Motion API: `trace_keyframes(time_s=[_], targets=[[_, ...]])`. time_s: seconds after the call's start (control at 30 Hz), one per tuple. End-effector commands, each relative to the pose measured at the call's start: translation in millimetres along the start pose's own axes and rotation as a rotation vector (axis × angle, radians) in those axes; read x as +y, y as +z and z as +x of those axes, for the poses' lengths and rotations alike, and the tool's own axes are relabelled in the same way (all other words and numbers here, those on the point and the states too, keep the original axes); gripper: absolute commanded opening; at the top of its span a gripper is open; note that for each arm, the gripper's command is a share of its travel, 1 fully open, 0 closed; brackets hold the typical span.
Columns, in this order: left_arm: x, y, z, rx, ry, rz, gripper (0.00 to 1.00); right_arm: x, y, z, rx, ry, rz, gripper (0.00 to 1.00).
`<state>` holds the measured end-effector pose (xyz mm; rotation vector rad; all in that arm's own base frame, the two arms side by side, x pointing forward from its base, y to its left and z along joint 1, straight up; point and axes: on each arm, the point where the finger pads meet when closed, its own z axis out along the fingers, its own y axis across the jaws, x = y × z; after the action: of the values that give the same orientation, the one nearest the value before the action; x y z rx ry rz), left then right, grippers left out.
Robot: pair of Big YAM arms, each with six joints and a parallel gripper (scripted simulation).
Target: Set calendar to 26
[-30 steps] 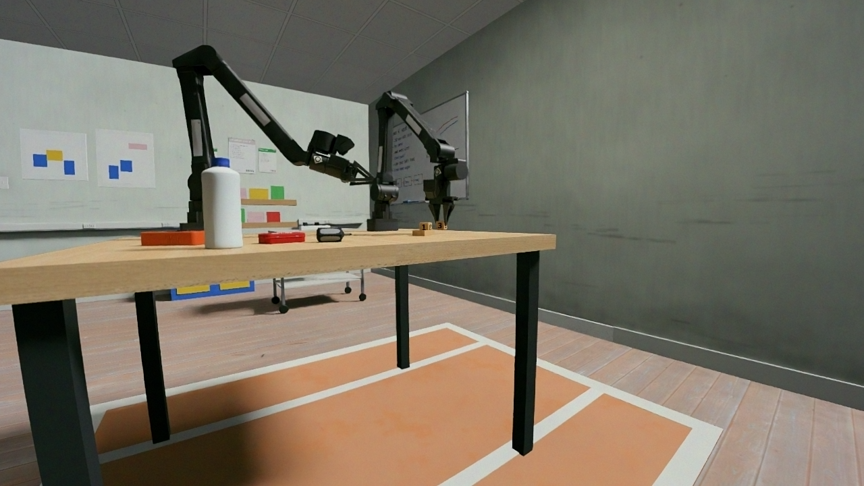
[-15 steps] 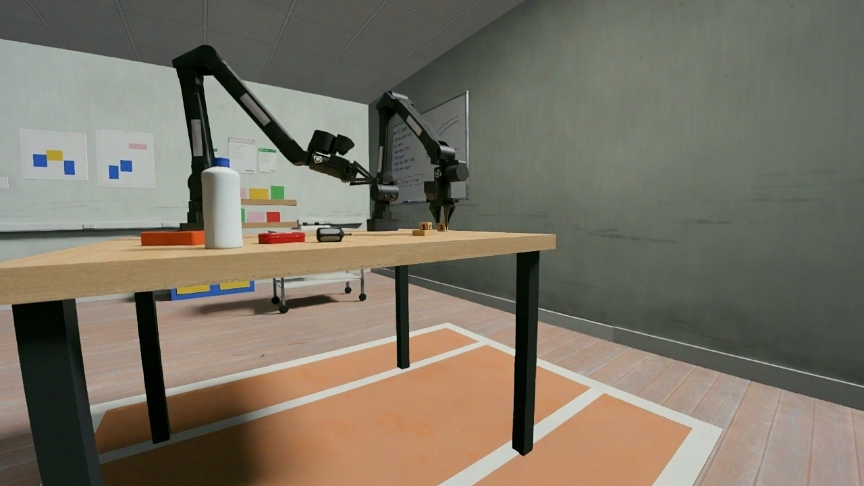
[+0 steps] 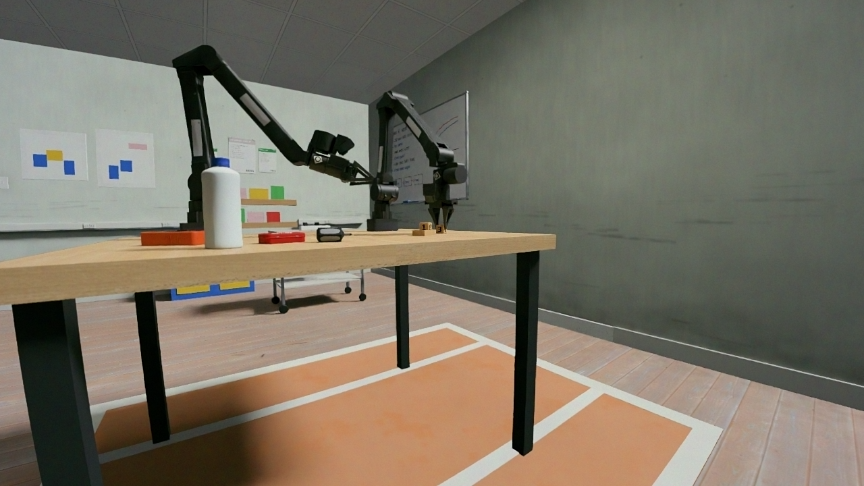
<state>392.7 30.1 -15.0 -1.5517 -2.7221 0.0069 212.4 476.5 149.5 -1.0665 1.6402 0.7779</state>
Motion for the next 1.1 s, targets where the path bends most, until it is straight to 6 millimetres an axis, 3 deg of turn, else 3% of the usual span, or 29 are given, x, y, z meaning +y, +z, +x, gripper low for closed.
trace_keyframes(time_s=[0.0, 0.27, 0.37, 0.4, 0.8, 1.03, 1.07], targets=[[-2.4, 5.1, -1.0, 0.004, -0.002, 0.002, 0.24, 0.8, 4.3, -18.2, -0.035, 0.001, -0.001, 1.00], [4.9, -3.9, -2.7, -0.005, 0.000, -0.013, 0.24, 0.8, 4.3, -18.2, -0.035, 0.001, -0.001, 1.00], [3.8, -6.1, -5.8, -0.006, 0.000, -0.019, 0.52, 0.8, 4.3, -18.2, -0.035, 0.001, -0.001, 1.00], [4.8, -13.3, -8.5, -0.015, 0.000, -0.035, 0.54, 0.8, 4.3, -18.2, -0.035, 0.001, -0.001, 1.00], [1.1, -31.9, -13.4, -0.029, 0.000, -0.060, 0.54, 0.8, 4.3, -18.2, -0.035, 0.001, -0.001, 1.00], [10.7, -54.2, -12.9, -0.038, 0.000, -0.080, 0.54, 0.8, 4.3, -18.2, -0.035, 0.001, -0.001, 1.00], [11.1, -56.6, -13.0, -0.038, 0.000, -0.081, 0.65, 0.8, 4.3, -18.2, -0.035, 0.001, -0.001, 1.00]])
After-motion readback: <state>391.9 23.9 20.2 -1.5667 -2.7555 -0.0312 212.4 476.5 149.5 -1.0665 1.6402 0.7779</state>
